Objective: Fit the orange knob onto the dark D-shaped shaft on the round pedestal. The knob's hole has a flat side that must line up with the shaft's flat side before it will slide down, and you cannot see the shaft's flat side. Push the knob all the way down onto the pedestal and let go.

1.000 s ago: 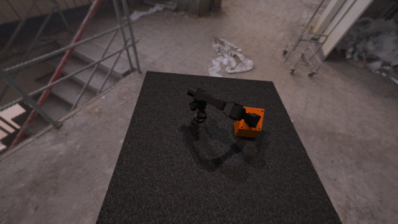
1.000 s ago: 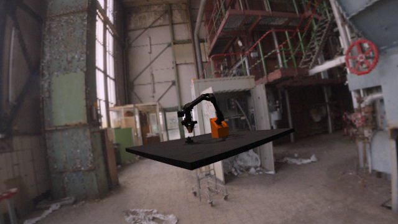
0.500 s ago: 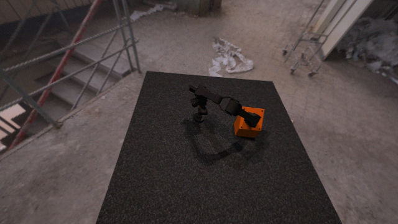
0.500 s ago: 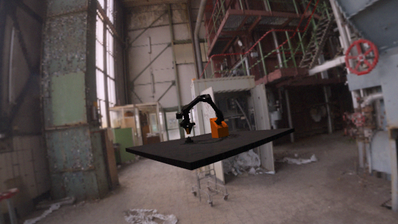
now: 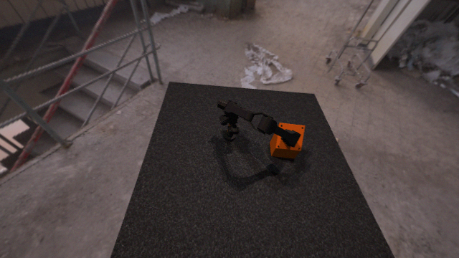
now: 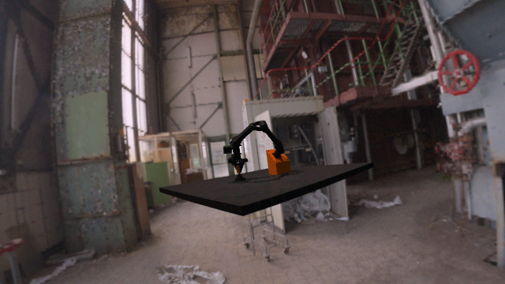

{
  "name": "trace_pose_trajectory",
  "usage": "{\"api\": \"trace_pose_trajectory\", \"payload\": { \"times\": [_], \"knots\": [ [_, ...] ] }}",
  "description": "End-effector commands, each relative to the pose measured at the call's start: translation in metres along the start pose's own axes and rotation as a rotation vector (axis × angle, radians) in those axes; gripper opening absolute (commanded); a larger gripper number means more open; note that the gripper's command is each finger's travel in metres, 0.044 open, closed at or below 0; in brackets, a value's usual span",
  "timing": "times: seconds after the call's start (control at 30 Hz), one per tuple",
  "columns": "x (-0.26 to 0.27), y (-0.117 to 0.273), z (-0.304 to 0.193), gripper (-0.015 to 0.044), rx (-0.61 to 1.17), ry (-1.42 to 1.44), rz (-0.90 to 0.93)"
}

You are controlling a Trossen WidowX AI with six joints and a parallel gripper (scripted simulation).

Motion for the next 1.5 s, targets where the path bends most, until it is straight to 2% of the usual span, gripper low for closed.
{"api": "trace_pose_trajectory", "payload": {
  "times": [0.0, 0.93, 1.17, 1.47],
  "knots": [
    [-0.0014, 0.0032, 0.0002, 0.0000, -0.006, 0.003, 0.001],
    [-0.0007, 0.0040, -0.0002, 0.0000, -0.006, 0.003, 0.001],
    [-0.0021, 0.0033, -0.0030, 0.0000, -0.006, 0.202, 0.001],
    [-0.0030, 0.0028, -0.0022, 0.0000, -0.006, 0.212, 0.001]
  ]
}}
Point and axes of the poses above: the point midway between the two fingers, 35 mm back from their tips, its own y axis back along the fingers, its own x axis across the jaws, z = x × y, the point moved 6 cm from there along y, back along the fingers, and after that the axes turned 1 degree about -y, right-handed, at the moved point
